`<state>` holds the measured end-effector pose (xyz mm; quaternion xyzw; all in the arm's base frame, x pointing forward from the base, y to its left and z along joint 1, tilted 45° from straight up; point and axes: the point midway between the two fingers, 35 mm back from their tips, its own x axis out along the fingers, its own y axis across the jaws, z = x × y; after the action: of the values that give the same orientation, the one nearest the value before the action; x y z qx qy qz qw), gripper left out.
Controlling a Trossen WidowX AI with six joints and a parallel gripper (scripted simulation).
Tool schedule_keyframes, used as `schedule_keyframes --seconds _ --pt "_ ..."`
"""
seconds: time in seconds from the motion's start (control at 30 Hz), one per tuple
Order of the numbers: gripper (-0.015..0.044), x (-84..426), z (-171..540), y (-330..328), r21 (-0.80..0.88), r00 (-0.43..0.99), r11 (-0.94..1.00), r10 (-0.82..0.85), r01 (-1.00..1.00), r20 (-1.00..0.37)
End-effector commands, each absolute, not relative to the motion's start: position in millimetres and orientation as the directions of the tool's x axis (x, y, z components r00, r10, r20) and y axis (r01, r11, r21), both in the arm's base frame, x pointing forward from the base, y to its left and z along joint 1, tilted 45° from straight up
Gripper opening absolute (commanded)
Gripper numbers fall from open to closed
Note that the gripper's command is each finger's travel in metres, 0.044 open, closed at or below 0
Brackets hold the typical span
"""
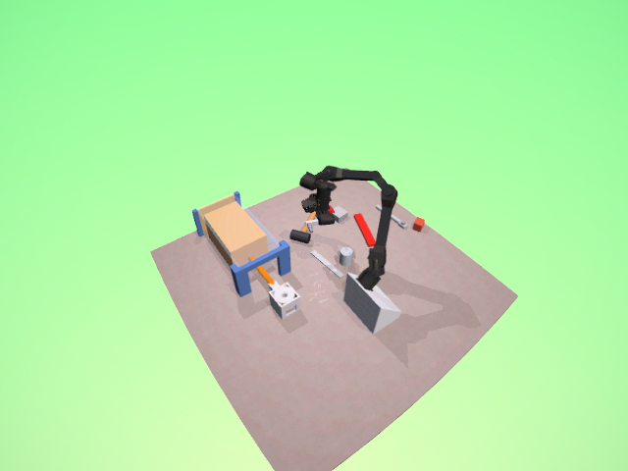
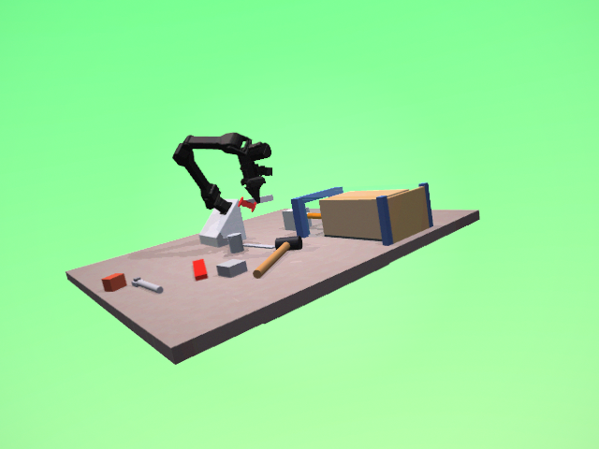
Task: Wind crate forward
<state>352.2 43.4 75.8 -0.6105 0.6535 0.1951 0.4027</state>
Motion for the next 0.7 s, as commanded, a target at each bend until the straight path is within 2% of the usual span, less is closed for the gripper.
schedule_keyframes --seconds 0.0,0.27,0.53,0.67 --pt "0.0 335.9 50.8 72.8 -0.082 0.065 -0.002 -0.628 -0.997 -0.775" --pt "0.0 304.7 15.3 114.3 0.157 0.066 -0.298 -0.62 -0.942 -0.782" --pt "0.0 265.5 -17.7 146.0 0.376 0.064 -0.547 -0.624 -0.748 -0.779" --pt "0.0 251.8 -26.8 152.5 0.442 0.053 -0.604 -0.627 -0.664 -0.777"
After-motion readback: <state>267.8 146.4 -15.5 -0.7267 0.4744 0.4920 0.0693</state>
